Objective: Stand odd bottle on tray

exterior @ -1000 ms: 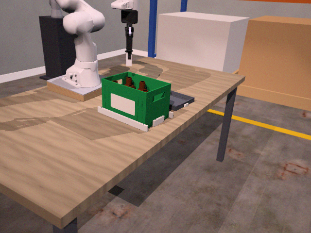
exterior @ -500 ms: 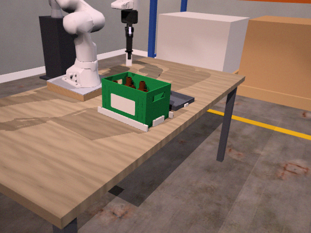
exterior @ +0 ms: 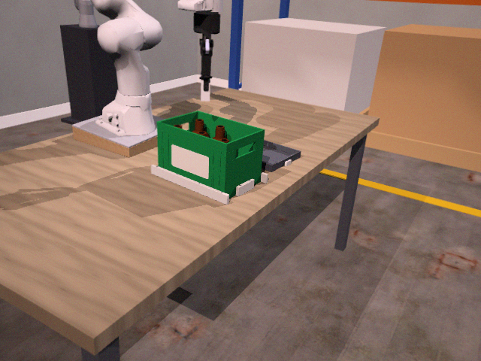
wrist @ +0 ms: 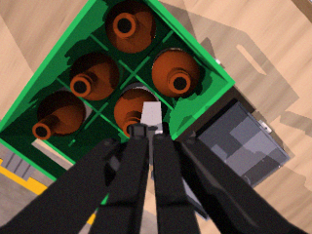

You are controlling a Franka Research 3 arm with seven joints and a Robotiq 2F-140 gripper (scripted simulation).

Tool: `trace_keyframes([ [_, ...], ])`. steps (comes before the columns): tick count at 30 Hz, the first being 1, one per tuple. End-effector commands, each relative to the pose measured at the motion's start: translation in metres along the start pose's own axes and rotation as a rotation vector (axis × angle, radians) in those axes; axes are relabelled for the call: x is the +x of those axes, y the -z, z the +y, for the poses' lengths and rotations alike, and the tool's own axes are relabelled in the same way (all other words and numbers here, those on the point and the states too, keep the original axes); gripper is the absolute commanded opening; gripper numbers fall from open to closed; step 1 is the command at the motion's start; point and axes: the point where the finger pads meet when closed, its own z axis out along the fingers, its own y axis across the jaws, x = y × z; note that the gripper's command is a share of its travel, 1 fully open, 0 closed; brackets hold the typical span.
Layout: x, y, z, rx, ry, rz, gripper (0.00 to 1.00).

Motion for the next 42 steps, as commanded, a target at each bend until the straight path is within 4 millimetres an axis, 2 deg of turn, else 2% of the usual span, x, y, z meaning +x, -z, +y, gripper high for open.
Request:
trace_keyframes([
  [1,-0.018,0.004,-0.038,0.002,0.026,-0.001,0.1],
  [5,-0.031,0.004,-0.076,0.002,0.026,-0.001,0.1],
  [7,-0.031,0.004,-0.076,0.002,0.026,-0.001,0.1],
  [8,-0.037,0.002,-0.097,0.001,0.025,-0.002,0.1],
  [14,-0.048,-0.01,-0.152,0.002,0.019,-0.004,0.1],
  [25,-0.049,-0.011,-0.155,0.002,0.018,-0.004,0.1],
  [26,-0.049,-0.011,-0.155,0.002,0.018,-0.004,0.44],
  [42,-0.049,-0.011,-0.155,0.002,0.018,-0.004,0.44],
])
